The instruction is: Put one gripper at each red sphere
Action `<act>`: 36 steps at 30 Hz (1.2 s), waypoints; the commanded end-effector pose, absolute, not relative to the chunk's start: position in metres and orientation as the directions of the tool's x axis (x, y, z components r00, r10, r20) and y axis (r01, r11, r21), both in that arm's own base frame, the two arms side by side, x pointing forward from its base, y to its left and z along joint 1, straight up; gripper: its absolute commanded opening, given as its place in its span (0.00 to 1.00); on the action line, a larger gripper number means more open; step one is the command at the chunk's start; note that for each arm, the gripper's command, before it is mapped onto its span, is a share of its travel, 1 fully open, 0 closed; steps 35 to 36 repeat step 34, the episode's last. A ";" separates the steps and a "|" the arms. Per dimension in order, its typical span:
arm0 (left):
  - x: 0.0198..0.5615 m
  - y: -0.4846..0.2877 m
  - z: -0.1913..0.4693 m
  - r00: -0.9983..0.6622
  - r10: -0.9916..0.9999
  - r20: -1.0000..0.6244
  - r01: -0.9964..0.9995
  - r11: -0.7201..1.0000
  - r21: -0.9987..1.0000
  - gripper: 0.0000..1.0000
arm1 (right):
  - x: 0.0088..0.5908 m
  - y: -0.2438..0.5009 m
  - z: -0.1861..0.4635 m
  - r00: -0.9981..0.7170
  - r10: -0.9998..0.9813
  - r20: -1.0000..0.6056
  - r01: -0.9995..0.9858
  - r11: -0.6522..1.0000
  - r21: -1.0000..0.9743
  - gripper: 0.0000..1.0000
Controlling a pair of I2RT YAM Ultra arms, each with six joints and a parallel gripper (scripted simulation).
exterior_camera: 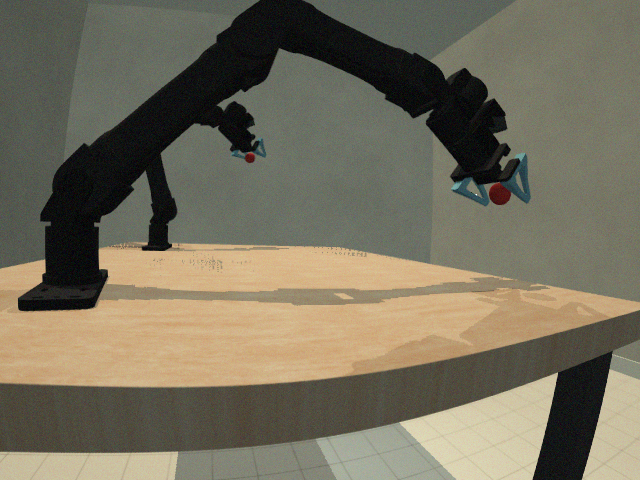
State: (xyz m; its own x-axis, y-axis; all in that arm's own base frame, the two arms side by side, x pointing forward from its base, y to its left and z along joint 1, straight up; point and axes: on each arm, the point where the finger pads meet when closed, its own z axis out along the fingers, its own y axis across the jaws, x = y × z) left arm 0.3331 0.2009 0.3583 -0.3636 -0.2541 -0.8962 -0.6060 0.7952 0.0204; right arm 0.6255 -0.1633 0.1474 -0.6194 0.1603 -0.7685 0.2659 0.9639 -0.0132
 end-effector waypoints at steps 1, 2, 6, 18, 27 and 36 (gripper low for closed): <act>0.314 0.196 0.349 -0.381 -0.294 -0.876 -0.613 0.790 0.001 1.00 | 0.625 -0.148 0.158 -0.669 0.130 -0.732 0.193 0.981 -0.002 1.00; 0.314 0.196 0.349 -0.381 -0.294 -0.876 -0.613 0.790 0.001 1.00 | 0.625 -0.148 0.158 -0.669 0.130 -0.732 0.193 0.981 -0.002 1.00; 0.311 0.196 0.348 -0.382 -0.301 -0.874 -0.618 0.786 0.000 1.00 | 0.623 -0.154 0.157 -0.671 0.135 -0.729 0.198 0.980 0.000 1.00; 0.310 0.196 0.348 -0.382 -0.301 -0.874 -0.618 0.786 0.000 1.00 | 0.623 -0.154 0.157 -0.671 0.135 -0.729 0.198 0.980 0.000 1.00; 0.310 0.196 0.348 -0.382 -0.301 -0.874 -0.618 0.786 0.000 1.00 | 0.623 -0.154 0.157 -0.671 0.135 -0.729 0.198 0.980 0.000 1.00; 0.310 0.196 0.348 -0.382 -0.301 -0.874 -0.618 0.786 0.000 1.00 | 0.623 -0.154 0.157 -0.671 0.135 -0.729 0.198 0.980 0.000 1.00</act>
